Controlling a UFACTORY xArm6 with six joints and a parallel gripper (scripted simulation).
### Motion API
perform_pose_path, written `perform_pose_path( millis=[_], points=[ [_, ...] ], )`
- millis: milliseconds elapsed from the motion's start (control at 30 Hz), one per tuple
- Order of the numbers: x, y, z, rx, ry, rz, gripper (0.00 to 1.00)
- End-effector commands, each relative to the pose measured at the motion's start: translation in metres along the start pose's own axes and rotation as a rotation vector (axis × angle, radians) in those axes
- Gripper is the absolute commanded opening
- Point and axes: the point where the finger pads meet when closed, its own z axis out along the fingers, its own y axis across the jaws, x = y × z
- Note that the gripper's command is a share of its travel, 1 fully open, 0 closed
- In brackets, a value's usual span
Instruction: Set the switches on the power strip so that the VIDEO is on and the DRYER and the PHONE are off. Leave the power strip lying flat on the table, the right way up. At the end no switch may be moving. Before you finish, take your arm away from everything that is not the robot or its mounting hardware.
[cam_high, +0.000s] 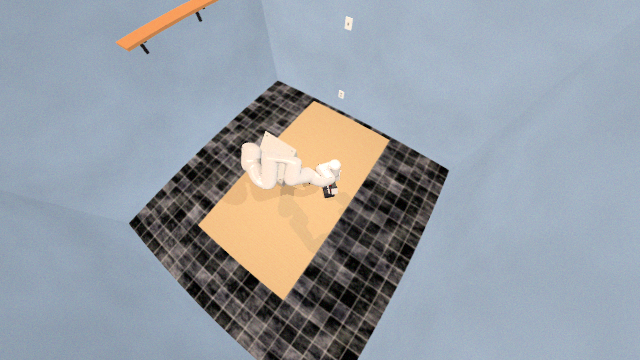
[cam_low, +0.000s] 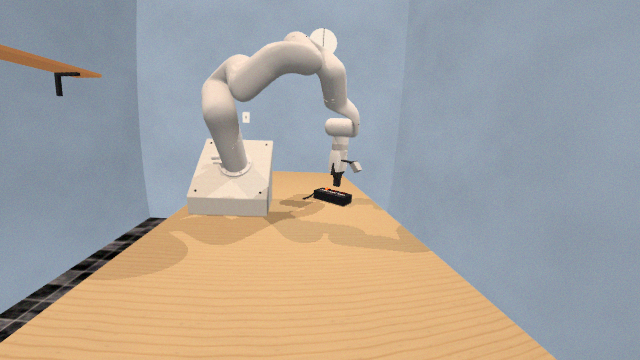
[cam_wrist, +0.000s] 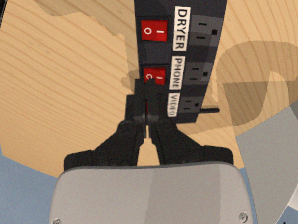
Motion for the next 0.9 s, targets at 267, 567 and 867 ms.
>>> perform_pose_path(
  millis=[267, 567, 867],
  points=[
    [0.0011, -0.0017, -0.0166, 0.005, 0.002, 0.001, 0.00],
    [0.0011, -0.0017, -0.0166, 0.005, 0.002, 0.001, 0.00],
    [0.0011, -0.0017, -0.0166, 0.005, 0.002, 0.001, 1.00]
  ],
)
